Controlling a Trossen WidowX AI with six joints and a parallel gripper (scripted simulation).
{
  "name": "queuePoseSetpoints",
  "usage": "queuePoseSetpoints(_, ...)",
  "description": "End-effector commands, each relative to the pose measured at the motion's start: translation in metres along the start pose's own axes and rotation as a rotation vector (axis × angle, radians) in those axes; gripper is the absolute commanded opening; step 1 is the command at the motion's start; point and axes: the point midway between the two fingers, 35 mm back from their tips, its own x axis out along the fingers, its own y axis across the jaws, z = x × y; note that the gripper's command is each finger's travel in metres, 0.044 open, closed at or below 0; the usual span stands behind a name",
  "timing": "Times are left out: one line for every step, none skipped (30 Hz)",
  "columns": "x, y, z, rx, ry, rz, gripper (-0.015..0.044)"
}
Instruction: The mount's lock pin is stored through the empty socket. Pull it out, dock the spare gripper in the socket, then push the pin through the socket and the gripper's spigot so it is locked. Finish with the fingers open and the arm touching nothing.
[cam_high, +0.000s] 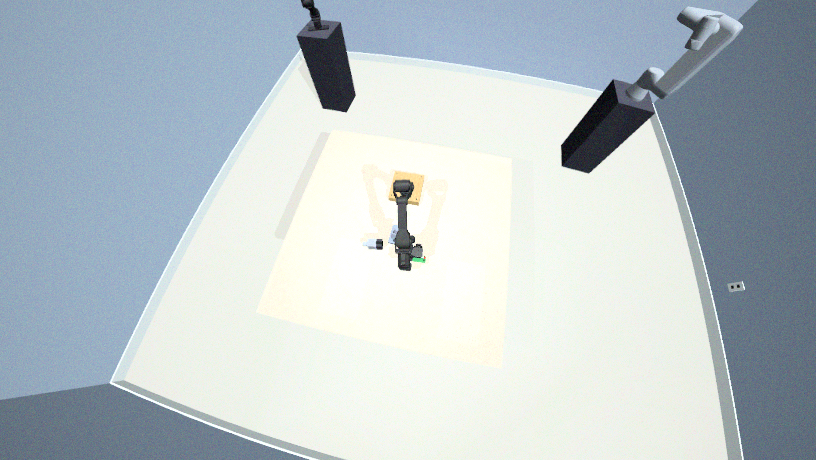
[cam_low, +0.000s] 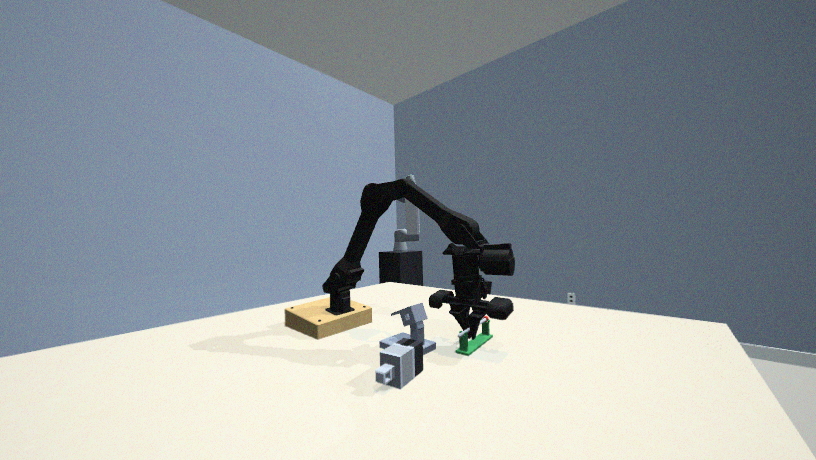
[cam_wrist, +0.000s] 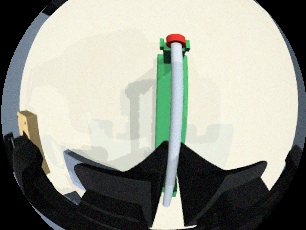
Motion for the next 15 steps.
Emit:
queuePoseSetpoints(0.000,0.000,0.000,0.000,0.000,-0.001,0.0105)
queuePoseSetpoints(0.000,0.000,0.000,0.000,0.000,-0.001,0.0131)
queuePoseSetpoints(0.000,0.000,0.000,0.000,0.000,-0.001,0.0157)
queuePoseSetpoints(0.000,0.000,0.000,0.000,0.000,-0.001,0.0184)
queuePoseSetpoints(0.000,0.000,0.000,0.000,0.000,-0.001,0.0210)
queuePoseSetpoints(0.000,0.000,0.000,0.000,0.000,-0.001,0.0236)
queuePoseSetpoints(0.000,0.000,0.000,0.000,0.000,-0.001,0.0263)
queuePoseSetpoints(0.000,0.000,0.000,0.000,0.000,-0.001,0.0289)
queuePoseSetpoints(0.000,0.000,0.000,0.000,0.000,-0.001,0.0315)
queuePoseSetpoints(-0.003,0.000,0.000,0.000,0.000,-0.001,0.0341)
queuePoseSetpoints(-0.006,0.000,0.001,0.000,0.000,0.000,0.0368)
queuePoseSetpoints(-0.010,0.000,0.001,0.000,0.000,0.000,0.0394)
queuePoseSetpoints(-0.012,0.000,0.002,0.000,0.000,0.000,0.0420)
queuePoseSetpoints(-0.014,0.001,0.002,0.001,0.000,0.005,0.0440)
queuePoseSetpoints(-0.014,0.002,0.002,0.001,0.001,0.007,0.0440)
